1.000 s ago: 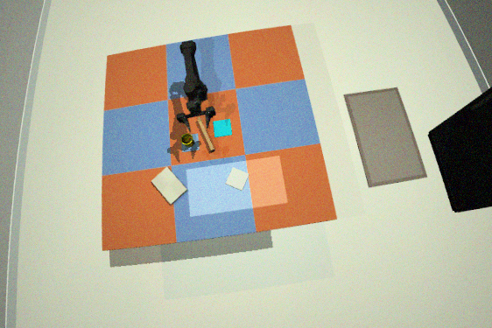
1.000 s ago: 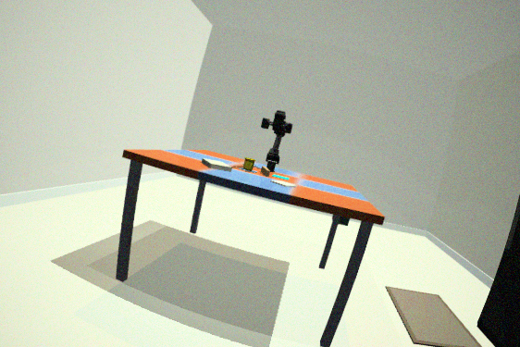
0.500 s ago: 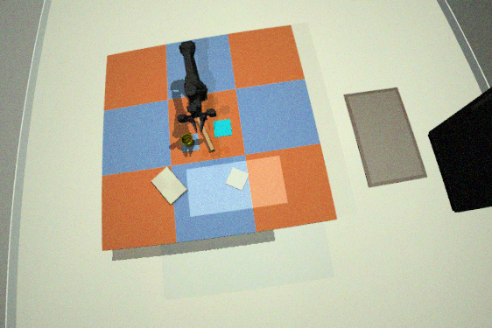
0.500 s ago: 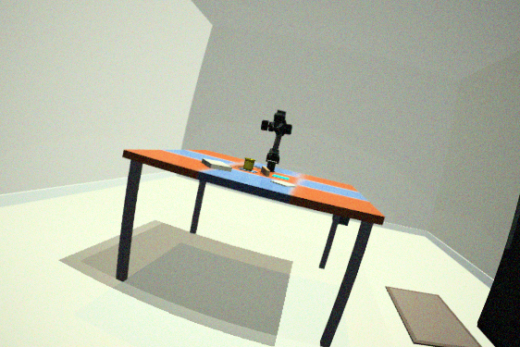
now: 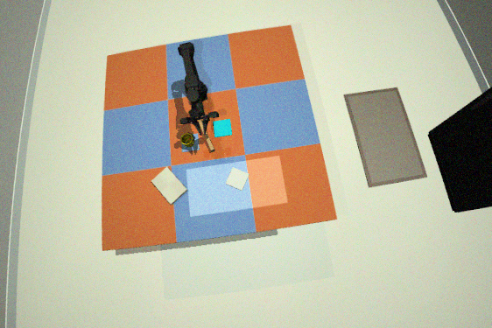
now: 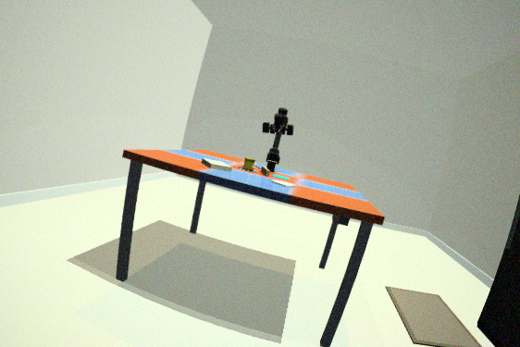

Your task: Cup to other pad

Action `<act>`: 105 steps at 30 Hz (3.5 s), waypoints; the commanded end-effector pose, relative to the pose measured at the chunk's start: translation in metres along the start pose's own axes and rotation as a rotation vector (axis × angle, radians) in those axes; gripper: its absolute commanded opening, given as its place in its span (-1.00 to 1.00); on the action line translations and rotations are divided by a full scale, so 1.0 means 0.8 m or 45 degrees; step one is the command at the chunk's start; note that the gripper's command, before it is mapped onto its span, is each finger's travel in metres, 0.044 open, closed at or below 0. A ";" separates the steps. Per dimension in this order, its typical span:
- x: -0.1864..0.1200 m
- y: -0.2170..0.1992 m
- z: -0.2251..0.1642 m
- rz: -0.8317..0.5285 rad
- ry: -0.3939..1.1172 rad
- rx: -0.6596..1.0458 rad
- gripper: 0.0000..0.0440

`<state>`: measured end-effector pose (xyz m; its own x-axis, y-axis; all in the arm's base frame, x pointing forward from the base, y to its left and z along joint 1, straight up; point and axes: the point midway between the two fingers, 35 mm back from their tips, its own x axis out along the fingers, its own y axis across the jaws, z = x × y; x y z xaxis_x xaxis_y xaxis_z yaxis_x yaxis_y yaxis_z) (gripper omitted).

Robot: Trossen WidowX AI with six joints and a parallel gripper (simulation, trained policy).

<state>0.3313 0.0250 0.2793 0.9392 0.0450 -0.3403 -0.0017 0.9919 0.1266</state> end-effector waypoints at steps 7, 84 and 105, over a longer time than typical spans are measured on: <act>0.008 0.005 -0.010 -0.019 0.169 0.050 -0.57; 0.013 -0.124 -0.176 -0.202 1.550 -0.274 -0.33; 0.030 -0.153 -0.256 -0.043 1.671 -0.425 -0.34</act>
<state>0.2870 -0.0713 0.0723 -0.0619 -0.0966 -0.9934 -0.2224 0.9716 -0.0806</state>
